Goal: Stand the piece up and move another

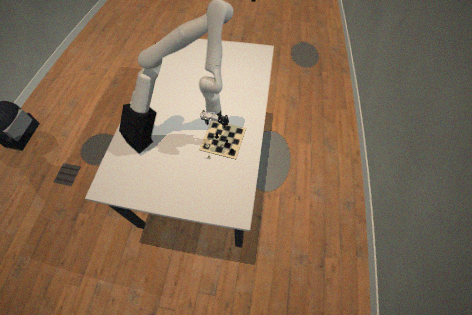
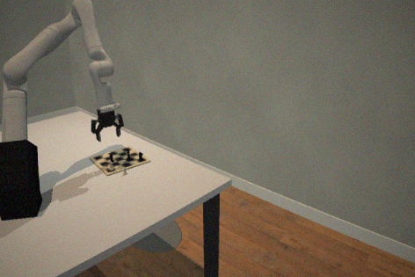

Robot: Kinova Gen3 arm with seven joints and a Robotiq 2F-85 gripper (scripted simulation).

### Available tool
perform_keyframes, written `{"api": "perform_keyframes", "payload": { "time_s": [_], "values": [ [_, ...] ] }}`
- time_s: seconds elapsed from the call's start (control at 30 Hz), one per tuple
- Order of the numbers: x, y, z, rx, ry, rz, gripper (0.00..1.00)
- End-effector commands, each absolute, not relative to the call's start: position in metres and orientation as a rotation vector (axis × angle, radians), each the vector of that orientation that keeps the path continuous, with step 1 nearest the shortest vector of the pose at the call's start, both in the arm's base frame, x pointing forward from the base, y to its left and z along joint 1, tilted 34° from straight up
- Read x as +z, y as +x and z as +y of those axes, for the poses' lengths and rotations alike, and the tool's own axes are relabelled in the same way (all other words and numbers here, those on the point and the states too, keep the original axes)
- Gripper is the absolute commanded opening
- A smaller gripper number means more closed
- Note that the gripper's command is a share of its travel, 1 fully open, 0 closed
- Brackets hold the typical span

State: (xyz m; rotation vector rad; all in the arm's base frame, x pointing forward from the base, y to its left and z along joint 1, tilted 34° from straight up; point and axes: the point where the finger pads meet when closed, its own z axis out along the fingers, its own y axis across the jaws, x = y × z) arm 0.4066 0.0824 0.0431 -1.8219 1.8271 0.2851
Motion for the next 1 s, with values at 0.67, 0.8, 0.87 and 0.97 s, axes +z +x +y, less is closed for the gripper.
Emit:
{"api": "perform_keyframes", "payload": {
  "time_s": [0.67,0.8,0.87,0.97],
  "values": [
    [0.096,0.393,0.05,0.283,-1.821,1.827,1.0],
    [0.104,0.391,0.045,0.283,-1.821,1.827,1.0],
    [0.105,0.39,0.044,0.283,-1.821,1.827,1.0],
    [0.106,0.39,0.044,0.283,-1.821,1.827,1.0]
  ]
}}
